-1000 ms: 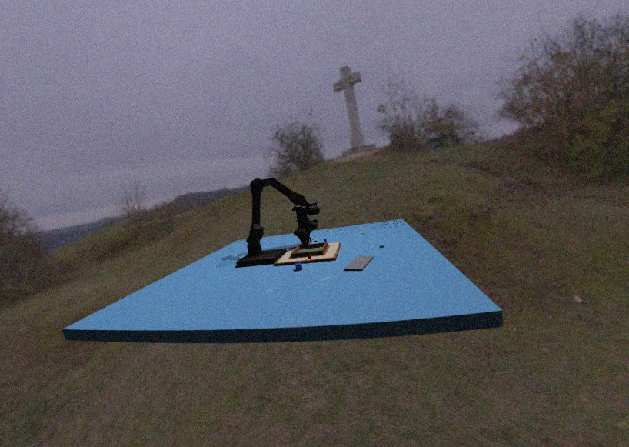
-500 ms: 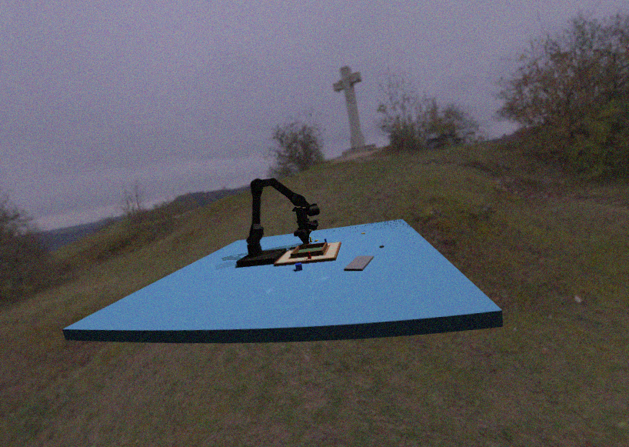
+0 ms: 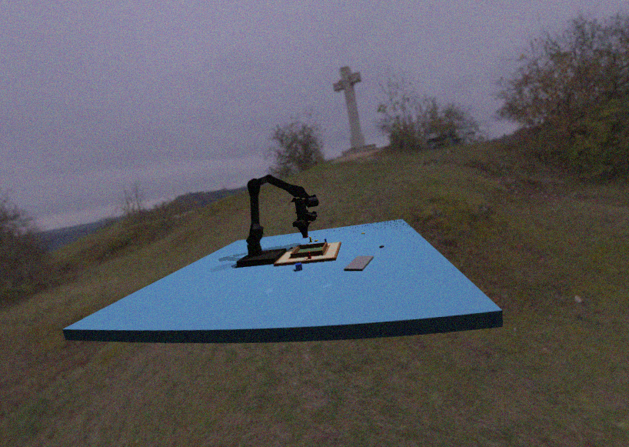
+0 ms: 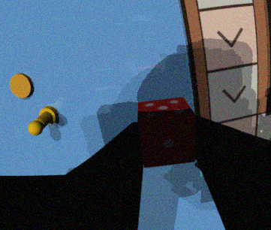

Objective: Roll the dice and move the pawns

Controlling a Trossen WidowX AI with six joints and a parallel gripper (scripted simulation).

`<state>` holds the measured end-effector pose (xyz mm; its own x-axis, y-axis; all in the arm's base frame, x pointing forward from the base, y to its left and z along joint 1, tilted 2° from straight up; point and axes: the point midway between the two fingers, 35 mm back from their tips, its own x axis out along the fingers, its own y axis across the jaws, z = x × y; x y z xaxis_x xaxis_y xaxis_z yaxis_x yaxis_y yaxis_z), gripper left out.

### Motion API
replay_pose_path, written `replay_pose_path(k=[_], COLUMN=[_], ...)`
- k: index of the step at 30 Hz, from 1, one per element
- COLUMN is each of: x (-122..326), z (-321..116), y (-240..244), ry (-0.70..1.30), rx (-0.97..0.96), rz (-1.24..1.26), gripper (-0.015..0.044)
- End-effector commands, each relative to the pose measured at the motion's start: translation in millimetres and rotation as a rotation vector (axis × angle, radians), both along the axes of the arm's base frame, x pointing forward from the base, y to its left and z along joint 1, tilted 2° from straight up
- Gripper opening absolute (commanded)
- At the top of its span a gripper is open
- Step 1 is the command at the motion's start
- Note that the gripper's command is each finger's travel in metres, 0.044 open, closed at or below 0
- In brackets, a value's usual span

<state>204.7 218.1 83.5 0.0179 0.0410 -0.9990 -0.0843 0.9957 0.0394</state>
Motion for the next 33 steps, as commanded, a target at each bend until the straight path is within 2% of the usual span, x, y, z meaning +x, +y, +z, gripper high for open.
replay_pose_path(k=[1,9,15,33], x=[-2.5,-11.0,-5.3,50.9], z=[30.3,70.5,68.7,47.4], y=[-0.3,-6.7,-11.4,-78.9], ry=[-0.006,-0.006,-0.007,-0.014], rx=[0.01,0.01,0.009,-0.009], rz=[-0.004,-0.004,0.001,0.057], gripper=[0.0,0.0,0.0,0.0])
